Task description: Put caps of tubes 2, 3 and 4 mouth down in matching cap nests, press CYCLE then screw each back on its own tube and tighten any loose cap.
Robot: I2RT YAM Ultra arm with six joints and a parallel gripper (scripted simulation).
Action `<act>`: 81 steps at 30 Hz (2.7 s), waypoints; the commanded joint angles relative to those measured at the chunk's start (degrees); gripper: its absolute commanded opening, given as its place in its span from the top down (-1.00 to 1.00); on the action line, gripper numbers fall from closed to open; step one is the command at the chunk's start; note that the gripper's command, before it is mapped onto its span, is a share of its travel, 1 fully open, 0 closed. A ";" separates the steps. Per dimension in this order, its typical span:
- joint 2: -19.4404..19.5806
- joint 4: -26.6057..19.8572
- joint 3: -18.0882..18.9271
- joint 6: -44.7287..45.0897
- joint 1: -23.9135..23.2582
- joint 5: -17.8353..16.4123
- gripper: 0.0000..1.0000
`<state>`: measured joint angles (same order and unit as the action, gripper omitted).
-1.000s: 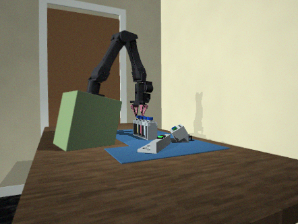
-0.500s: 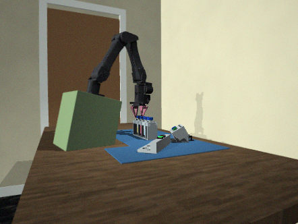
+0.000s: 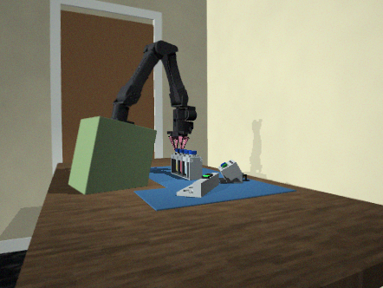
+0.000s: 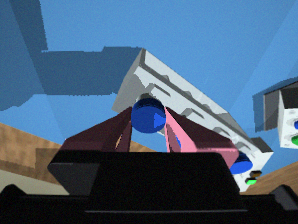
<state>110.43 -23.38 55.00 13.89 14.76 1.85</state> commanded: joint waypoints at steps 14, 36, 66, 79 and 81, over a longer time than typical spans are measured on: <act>-0.39 0.52 0.55 -11.44 -0.02 -0.13 1.00; -0.39 0.52 0.55 -27.98 -0.01 -0.12 1.00; -0.63 0.17 0.61 32.98 0.00 -0.13 0.02; -0.79 0.28 0.38 66.41 -0.08 -0.15 0.02; -0.85 0.25 0.35 66.40 -0.07 -0.15 0.02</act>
<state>110.43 -23.29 55.02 73.47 14.72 1.76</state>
